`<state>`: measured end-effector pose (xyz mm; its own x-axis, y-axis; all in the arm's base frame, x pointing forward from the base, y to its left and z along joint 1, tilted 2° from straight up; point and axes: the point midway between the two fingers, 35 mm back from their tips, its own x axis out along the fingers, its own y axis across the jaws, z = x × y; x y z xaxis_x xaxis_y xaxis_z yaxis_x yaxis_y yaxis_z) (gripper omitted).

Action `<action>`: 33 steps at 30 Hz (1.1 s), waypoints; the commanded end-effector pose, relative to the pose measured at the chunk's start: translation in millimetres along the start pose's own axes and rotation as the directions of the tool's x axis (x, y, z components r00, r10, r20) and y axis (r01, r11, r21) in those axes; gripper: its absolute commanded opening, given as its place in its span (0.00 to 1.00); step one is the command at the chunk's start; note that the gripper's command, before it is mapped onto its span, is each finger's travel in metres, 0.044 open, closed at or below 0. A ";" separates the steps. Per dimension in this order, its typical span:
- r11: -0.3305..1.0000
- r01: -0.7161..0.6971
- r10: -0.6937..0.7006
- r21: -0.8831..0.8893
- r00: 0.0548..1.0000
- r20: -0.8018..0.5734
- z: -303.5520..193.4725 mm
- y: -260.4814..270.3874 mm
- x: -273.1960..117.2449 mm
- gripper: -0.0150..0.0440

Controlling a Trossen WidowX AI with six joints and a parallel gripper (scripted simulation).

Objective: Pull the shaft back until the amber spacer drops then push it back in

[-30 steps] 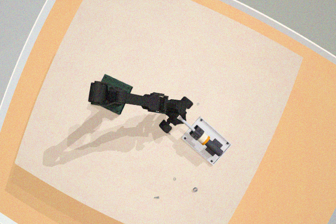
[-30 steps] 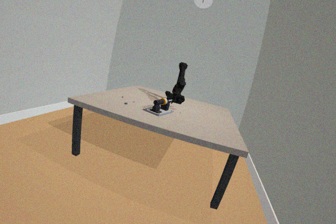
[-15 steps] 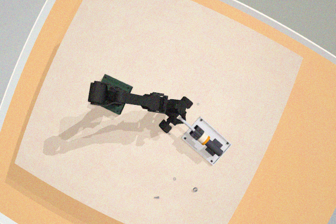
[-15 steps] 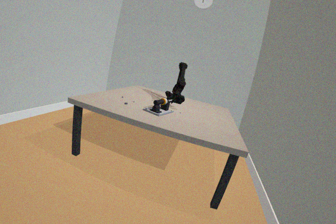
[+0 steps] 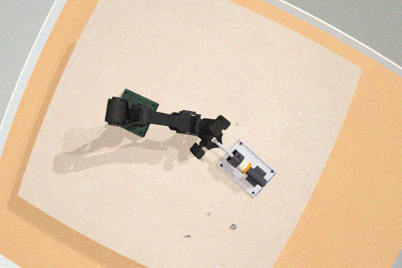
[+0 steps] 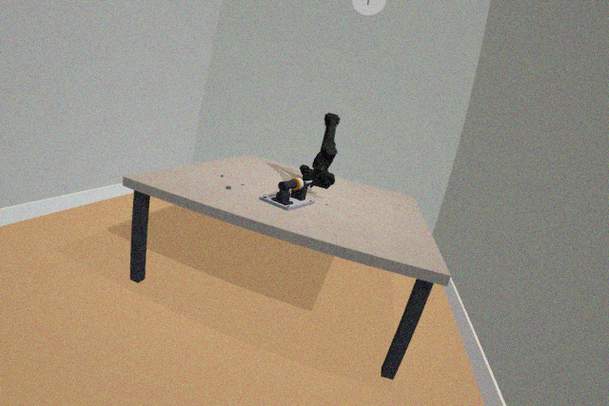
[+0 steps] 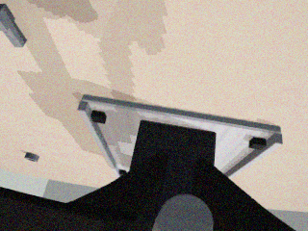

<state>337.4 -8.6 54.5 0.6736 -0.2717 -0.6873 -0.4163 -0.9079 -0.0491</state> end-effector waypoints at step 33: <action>1.000 -0.003 0.003 0.005 1.000 0.000 2.5 0.5 -2.4 0.25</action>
<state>334.9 -7.4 54.4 0.6735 -0.2718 -0.6874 -0.4165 -0.9078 -0.0492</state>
